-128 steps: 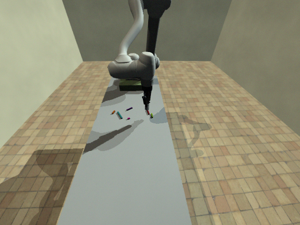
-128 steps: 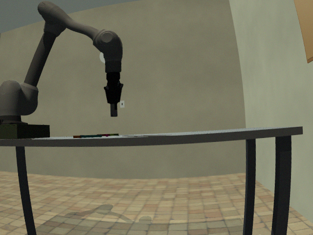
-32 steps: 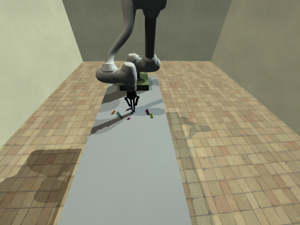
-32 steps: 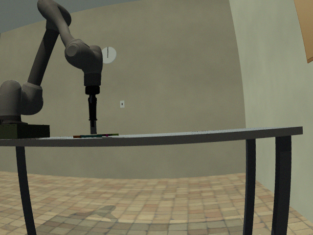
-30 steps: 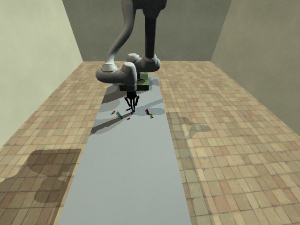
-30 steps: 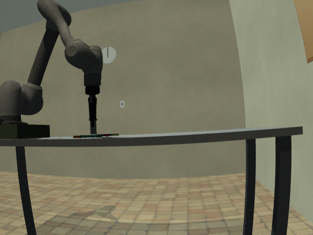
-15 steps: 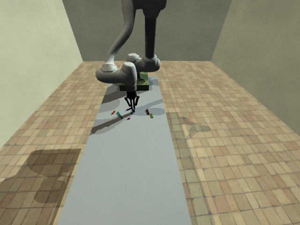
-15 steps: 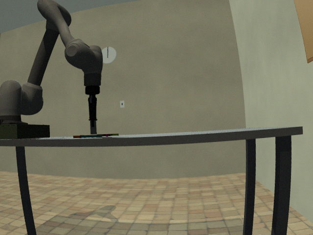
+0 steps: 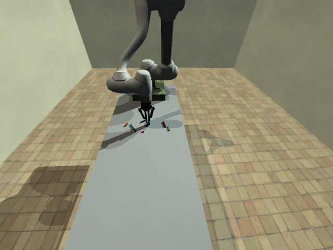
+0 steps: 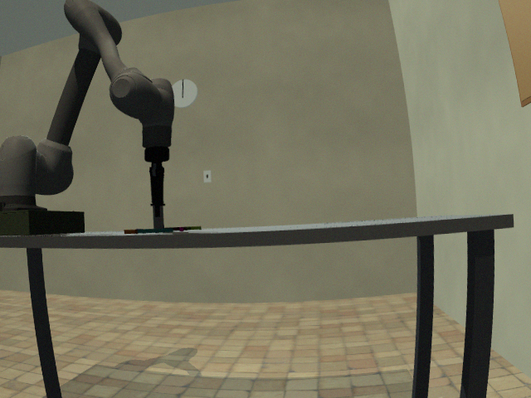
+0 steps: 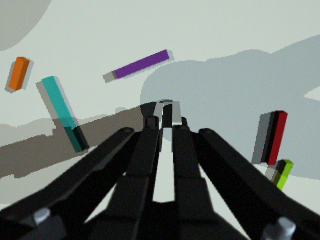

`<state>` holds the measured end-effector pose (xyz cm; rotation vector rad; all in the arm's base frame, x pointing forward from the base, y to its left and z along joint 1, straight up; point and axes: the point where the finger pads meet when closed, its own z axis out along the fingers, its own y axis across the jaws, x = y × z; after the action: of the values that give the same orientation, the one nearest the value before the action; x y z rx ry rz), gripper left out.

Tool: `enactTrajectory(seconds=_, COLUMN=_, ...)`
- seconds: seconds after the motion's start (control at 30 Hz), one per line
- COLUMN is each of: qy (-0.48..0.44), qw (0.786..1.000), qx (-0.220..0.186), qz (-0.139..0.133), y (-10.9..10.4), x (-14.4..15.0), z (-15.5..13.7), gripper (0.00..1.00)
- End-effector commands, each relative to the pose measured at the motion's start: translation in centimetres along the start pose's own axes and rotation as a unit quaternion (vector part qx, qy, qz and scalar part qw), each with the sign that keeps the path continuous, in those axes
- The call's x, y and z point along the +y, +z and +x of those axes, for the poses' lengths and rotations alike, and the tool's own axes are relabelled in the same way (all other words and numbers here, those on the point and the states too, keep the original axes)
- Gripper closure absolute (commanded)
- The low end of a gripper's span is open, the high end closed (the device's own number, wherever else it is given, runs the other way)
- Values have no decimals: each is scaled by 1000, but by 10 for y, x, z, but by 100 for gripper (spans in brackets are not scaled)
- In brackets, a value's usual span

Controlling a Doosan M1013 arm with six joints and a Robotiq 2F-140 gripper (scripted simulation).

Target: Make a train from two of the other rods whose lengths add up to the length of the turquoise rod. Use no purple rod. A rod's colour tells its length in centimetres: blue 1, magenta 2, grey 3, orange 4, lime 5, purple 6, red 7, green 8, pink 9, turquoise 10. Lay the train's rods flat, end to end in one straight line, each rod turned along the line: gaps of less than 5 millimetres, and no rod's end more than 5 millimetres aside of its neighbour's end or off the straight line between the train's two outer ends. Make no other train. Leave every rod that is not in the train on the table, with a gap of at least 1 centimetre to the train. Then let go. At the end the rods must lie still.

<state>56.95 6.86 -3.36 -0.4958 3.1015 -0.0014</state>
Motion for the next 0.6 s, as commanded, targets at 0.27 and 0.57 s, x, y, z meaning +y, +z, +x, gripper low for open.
enactTrajectory(seconds=0.27, qy=0, qw=1000, qx=0, qz=0, y=7, x=0, z=0, gripper=97)
enactTrajectory(seconds=0.57, qy=0, qw=1000, qx=0, qz=0, y=7, x=0, z=0, gripper=97)
